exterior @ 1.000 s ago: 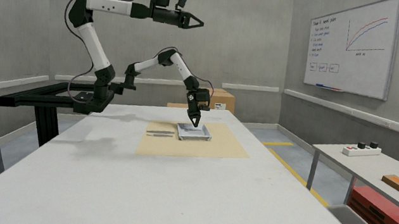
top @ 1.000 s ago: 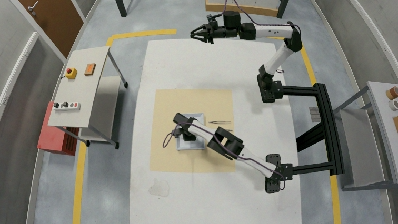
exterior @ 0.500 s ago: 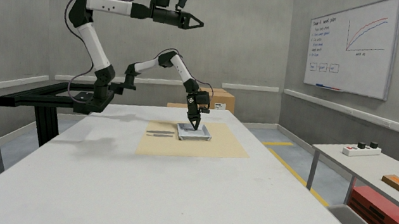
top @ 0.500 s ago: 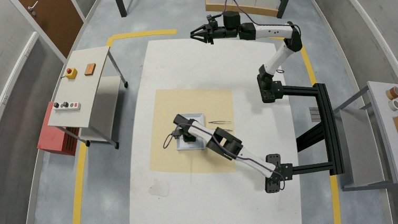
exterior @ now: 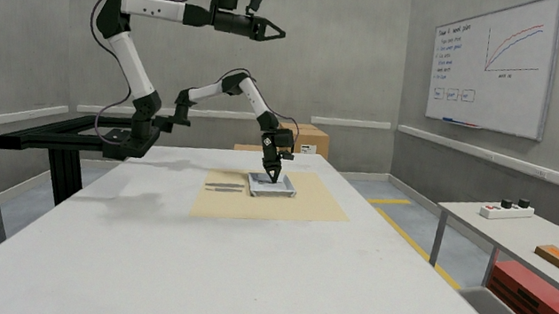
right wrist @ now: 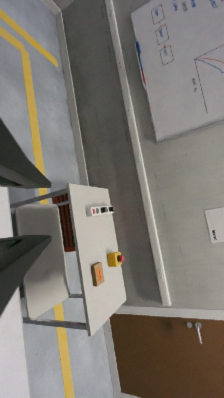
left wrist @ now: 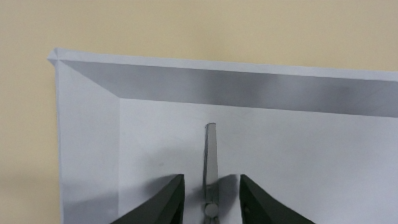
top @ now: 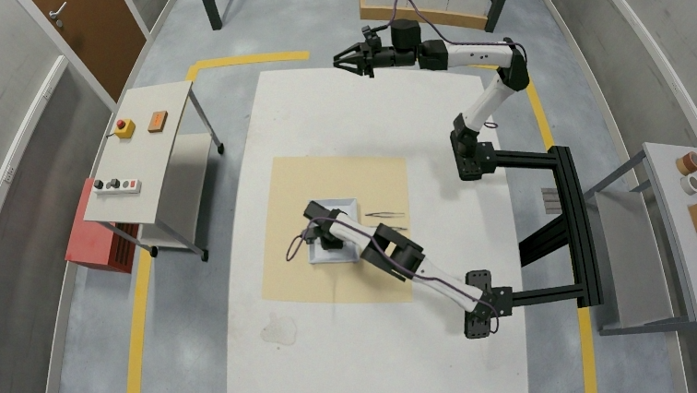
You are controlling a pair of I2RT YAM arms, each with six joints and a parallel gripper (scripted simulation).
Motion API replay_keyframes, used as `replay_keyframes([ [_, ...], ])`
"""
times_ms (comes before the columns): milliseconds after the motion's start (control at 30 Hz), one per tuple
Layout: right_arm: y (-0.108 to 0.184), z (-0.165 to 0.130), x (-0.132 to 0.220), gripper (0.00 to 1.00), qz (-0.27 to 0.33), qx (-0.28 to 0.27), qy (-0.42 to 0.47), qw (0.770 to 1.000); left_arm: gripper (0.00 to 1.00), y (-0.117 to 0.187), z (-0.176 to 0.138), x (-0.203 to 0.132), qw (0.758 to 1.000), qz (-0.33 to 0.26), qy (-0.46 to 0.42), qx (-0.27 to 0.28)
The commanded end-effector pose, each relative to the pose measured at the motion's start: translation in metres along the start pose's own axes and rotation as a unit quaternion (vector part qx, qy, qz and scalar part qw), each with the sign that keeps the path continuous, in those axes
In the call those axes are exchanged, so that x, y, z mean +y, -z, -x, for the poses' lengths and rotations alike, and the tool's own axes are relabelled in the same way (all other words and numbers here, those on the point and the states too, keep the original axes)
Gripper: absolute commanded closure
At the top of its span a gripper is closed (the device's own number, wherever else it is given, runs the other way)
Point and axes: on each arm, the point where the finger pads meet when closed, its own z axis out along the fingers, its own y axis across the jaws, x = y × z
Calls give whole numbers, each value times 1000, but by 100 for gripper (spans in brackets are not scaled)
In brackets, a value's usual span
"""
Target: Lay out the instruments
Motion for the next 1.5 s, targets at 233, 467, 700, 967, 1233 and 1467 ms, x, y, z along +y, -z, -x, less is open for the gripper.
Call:
replay_keyframes([
  [233,-1,-5,-1,72,-2,8,5,1000,67,-24,-27,11,999,17,-11,32],
  [467,-1,-5,-1,72,-2,8,5,1000,67,-29,-32,15,999,21,-12,40],
  [700,-1,-5,-1,72,-2,8,5,1000,67,-29,-32,14,999,21,-12,40],
  [967,-1,-5,-1,72,-2,8,5,1000,88,-25,-15,6,1000,10,-8,23],
  [1233,-1,-5,-1,72,-2,8,5,1000,89,-25,-15,6,1000,10,-8,23],
  [1467,-1,-5,-1,72,-2,8,5,1000,89,-25,-15,6,1000,10,-8,23],
])
